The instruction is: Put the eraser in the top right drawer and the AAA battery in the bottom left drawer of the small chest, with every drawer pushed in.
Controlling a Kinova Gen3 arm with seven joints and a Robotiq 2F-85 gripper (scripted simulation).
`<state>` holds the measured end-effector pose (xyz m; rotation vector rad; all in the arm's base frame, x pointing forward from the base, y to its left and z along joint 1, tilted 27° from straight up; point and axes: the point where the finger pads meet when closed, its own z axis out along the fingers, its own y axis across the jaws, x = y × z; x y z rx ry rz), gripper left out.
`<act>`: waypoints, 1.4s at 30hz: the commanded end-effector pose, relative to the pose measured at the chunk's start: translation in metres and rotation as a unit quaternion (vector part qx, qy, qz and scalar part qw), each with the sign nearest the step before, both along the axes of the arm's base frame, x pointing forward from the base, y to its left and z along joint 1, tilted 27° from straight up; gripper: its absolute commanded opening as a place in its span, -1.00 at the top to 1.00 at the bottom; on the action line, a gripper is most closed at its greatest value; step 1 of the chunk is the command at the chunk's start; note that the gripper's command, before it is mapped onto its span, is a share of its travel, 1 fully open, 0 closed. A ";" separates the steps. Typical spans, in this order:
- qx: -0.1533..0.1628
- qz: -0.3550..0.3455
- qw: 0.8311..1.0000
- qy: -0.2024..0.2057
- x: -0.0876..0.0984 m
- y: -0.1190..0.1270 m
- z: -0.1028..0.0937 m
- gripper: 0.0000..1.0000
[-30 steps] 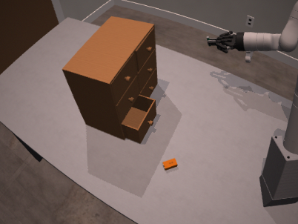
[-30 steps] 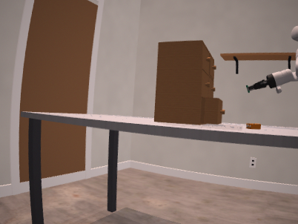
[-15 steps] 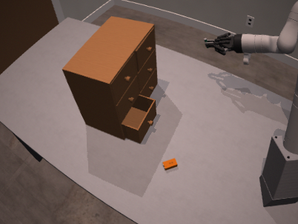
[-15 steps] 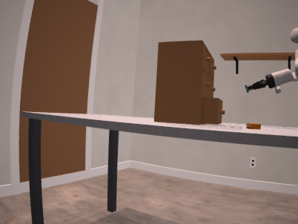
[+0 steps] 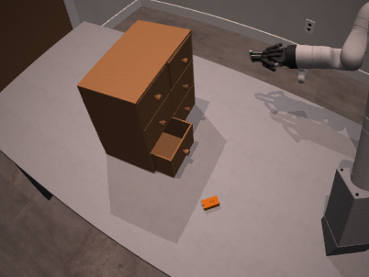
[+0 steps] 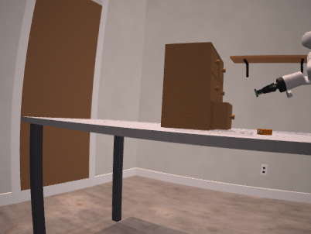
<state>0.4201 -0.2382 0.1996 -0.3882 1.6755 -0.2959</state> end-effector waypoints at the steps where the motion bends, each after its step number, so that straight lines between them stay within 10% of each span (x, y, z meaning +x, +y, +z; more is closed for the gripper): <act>1: 0.003 0.003 1.000 -0.004 0.003 0.009 0.000 0.90; 42: 0.003 0.003 1.000 -0.004 0.021 0.053 -0.023 0.90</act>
